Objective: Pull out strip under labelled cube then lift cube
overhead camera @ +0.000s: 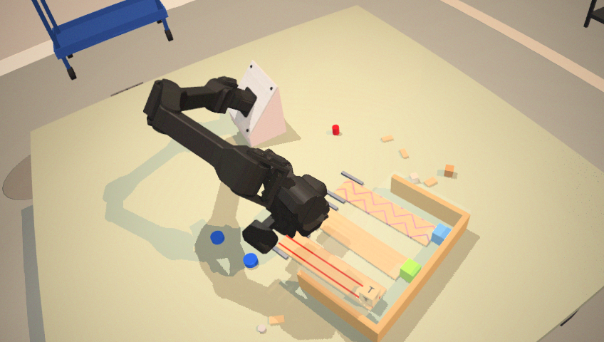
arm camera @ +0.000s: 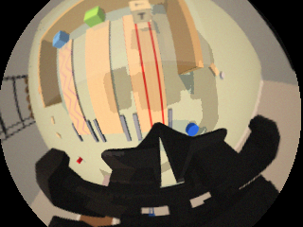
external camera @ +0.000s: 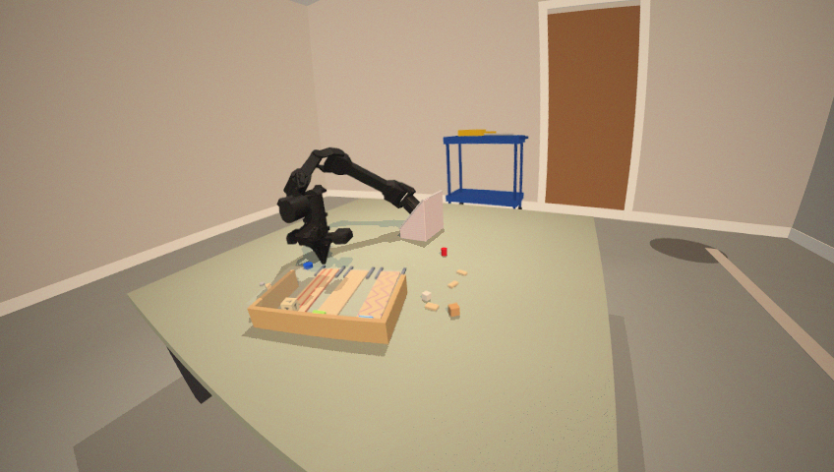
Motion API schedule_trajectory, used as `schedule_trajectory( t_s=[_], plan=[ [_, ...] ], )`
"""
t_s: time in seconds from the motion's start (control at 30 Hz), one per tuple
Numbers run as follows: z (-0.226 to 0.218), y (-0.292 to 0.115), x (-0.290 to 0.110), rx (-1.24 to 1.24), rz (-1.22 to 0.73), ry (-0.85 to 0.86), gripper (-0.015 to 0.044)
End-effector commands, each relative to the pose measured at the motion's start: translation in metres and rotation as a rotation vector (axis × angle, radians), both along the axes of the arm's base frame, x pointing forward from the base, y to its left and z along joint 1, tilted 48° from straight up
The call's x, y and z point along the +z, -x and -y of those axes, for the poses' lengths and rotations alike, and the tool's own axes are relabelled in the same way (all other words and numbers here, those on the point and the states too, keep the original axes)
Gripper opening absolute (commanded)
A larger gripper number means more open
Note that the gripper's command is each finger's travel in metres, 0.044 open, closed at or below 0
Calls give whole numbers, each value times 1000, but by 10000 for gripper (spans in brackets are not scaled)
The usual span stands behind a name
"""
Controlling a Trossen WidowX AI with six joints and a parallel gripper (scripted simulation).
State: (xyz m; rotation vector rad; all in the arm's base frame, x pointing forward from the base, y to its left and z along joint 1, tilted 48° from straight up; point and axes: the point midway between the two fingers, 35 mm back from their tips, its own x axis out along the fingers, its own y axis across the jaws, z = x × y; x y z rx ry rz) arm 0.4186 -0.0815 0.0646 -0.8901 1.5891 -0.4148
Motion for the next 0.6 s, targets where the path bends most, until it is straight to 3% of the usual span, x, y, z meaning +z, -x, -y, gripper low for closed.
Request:
schedule_trajectory(
  t_s=[0.0, 0.57],
  plan=[
    [6, 2, -7, 0, -8, 2, 0],
    [21, 3, -23, 0, -9, 5, 0]
  ],
)
